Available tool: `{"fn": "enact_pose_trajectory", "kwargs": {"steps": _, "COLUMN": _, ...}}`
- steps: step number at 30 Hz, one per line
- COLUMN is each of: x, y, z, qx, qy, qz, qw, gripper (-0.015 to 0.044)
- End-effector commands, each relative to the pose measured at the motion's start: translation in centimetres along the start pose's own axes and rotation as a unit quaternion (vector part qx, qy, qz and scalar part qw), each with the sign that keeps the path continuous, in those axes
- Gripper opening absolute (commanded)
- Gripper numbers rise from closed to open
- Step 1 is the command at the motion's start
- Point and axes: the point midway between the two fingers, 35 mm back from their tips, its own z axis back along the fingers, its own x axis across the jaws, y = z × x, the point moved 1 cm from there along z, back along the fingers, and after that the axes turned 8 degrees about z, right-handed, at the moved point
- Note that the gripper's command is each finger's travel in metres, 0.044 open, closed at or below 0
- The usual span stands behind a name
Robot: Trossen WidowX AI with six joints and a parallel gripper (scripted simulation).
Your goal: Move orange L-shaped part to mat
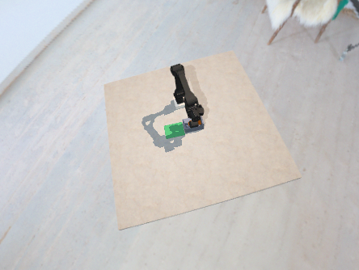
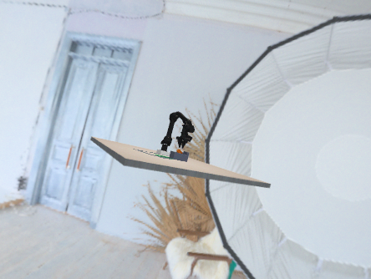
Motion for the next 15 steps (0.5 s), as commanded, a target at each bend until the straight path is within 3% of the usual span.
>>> {"fn": "enact_pose_trajectory", "kwargs": {"steps": 1, "x": 0.1, "y": 0.1, "z": -0.9, "qx": 0.002, "qy": -0.003, "qz": 0.004, "qw": 1.000, "gripper": 0.0280}}
{"fn": "enact_pose_trajectory", "kwargs": {"steps": 15, "x": 0.1, "y": 0.1, "z": -3.1, "qx": 0.002, "qy": -0.003, "qz": 0.004, "qw": 1.000, "gripper": 0.0280}}
